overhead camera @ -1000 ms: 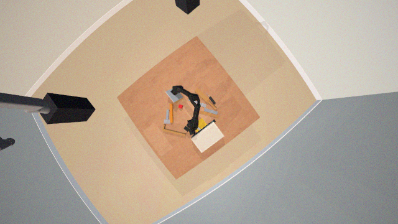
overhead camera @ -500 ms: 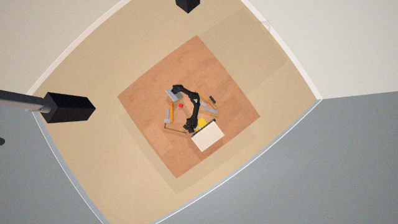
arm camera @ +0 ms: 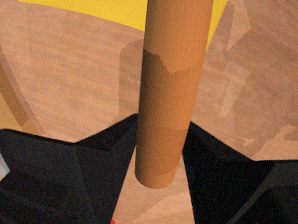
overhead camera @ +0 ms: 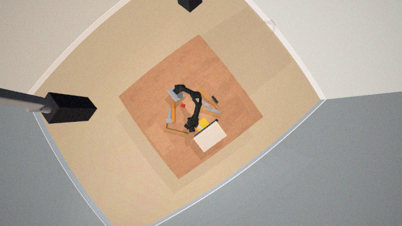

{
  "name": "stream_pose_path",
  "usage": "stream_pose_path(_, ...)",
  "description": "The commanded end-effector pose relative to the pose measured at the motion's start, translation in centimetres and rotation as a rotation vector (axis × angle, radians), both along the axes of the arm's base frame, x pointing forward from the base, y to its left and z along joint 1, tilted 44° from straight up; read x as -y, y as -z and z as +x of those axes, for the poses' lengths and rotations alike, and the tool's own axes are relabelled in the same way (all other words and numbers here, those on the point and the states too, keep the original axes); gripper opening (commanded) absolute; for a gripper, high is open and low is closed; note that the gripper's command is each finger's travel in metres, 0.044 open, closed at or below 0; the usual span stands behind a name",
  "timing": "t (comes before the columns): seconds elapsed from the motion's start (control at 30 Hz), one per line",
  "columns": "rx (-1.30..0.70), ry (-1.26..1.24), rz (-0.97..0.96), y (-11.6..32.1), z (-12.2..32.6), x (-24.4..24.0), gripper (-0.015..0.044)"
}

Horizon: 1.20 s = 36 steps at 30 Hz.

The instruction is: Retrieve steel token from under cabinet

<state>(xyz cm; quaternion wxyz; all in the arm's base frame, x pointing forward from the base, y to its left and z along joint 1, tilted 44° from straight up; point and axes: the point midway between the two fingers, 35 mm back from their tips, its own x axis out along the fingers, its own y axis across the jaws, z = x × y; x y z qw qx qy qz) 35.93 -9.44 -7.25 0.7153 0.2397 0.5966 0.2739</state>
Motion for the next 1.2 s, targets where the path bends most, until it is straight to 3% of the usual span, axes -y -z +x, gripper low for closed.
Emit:
stream_pose_path(0.0,-0.002,-0.001,0.002,0.2,-0.6,0.0,0.0)
stream_pose_path(1.17,-0.004,-0.001,0.002,1.0,-4.6,0.0,0.0)
